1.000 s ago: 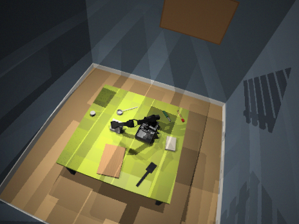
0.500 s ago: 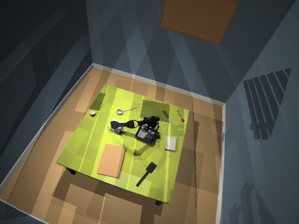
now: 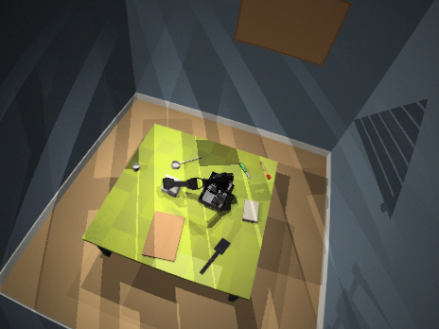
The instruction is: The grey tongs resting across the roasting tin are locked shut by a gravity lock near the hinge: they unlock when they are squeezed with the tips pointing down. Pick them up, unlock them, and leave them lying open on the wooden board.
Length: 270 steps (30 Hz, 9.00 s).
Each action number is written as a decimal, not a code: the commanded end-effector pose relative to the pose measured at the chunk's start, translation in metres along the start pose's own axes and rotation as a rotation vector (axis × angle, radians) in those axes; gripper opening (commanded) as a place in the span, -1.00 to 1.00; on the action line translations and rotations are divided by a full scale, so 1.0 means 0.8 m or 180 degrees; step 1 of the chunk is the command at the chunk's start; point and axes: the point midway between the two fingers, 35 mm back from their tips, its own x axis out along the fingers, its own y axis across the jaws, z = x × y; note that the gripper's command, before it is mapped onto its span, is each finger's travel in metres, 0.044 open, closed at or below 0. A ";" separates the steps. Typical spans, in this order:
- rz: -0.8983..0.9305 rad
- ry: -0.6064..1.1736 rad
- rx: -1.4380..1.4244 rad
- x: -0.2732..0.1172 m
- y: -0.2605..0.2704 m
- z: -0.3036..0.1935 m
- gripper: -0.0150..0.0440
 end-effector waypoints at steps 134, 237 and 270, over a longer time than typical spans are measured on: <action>0.0046 0.0028 0.3172 -0.156 -0.589 -0.038 -1.00; -0.1709 -0.2473 0.3475 -0.159 -0.636 -0.132 -1.00; -0.1632 -0.2451 0.3445 -0.160 -0.641 -0.122 -1.00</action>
